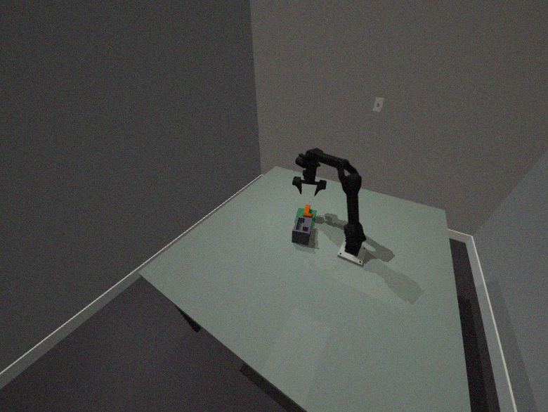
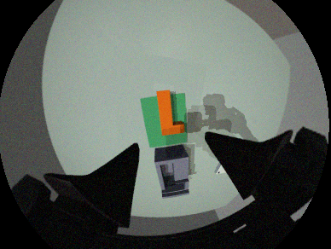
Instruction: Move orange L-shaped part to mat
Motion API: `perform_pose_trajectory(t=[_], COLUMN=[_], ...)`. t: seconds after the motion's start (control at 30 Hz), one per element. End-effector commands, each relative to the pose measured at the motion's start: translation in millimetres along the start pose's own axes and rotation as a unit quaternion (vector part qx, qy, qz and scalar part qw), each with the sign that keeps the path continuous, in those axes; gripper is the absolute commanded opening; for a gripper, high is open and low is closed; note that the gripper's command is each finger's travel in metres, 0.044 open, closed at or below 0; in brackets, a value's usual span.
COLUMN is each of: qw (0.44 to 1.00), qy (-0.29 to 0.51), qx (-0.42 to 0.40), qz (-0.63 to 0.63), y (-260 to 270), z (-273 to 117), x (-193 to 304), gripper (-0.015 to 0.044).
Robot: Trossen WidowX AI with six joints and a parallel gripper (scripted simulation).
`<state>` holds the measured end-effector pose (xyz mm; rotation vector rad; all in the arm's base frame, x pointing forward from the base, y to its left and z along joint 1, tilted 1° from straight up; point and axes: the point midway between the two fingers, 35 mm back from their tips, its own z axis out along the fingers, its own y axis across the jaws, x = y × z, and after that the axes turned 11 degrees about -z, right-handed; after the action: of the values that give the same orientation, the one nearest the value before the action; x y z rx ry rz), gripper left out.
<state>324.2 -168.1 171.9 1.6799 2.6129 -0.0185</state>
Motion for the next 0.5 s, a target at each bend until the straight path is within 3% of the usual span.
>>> perform_pose_trajectory(t=[0.0,0.47], qw=[1.000,1.000], qy=[0.006,-0.001], qx=[0.006,-0.001], qz=[-0.001,0.000], y=[-2.6,-0.2], z=[-12.0,-7.2], x=[3.0,0.2], gripper=[0.0400,0.0400])
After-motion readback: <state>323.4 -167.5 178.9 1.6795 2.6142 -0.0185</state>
